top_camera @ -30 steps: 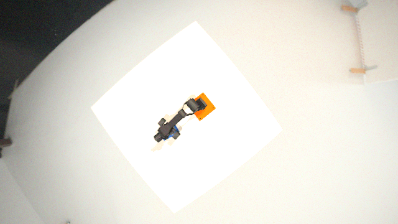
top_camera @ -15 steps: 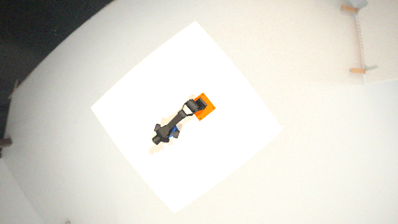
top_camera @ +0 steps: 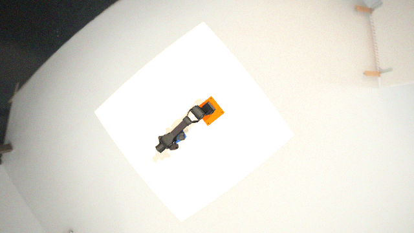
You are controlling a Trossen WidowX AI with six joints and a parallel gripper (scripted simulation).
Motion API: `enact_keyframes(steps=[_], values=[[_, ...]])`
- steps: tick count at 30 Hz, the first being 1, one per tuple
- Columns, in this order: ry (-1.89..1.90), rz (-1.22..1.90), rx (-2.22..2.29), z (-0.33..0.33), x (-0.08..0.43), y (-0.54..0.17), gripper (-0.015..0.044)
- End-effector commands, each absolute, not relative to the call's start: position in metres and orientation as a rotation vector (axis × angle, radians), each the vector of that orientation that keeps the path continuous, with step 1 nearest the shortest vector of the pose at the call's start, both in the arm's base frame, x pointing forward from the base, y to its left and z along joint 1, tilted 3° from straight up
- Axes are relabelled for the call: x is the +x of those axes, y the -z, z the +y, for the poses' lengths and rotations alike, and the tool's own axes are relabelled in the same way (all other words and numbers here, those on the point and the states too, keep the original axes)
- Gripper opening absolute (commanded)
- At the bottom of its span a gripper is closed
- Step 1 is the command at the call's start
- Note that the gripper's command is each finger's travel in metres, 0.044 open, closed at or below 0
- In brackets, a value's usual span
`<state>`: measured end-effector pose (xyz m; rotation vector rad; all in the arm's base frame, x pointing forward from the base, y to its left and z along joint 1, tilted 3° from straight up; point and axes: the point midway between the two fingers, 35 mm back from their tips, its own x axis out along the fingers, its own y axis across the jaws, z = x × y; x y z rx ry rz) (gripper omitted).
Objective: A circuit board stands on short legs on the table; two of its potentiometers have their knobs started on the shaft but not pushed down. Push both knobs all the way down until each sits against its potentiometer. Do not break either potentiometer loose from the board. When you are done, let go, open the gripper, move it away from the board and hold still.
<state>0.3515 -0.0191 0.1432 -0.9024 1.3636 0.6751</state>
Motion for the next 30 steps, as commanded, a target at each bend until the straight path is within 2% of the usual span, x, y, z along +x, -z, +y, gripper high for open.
enact_keyframes(steps=[1,30], values=[[-0.805,1.324,-1.024,-0.018,0.356,-0.146,0.0],[-1.56,0.883,-1.743,-0.015,0.385,-0.159,0.0]])
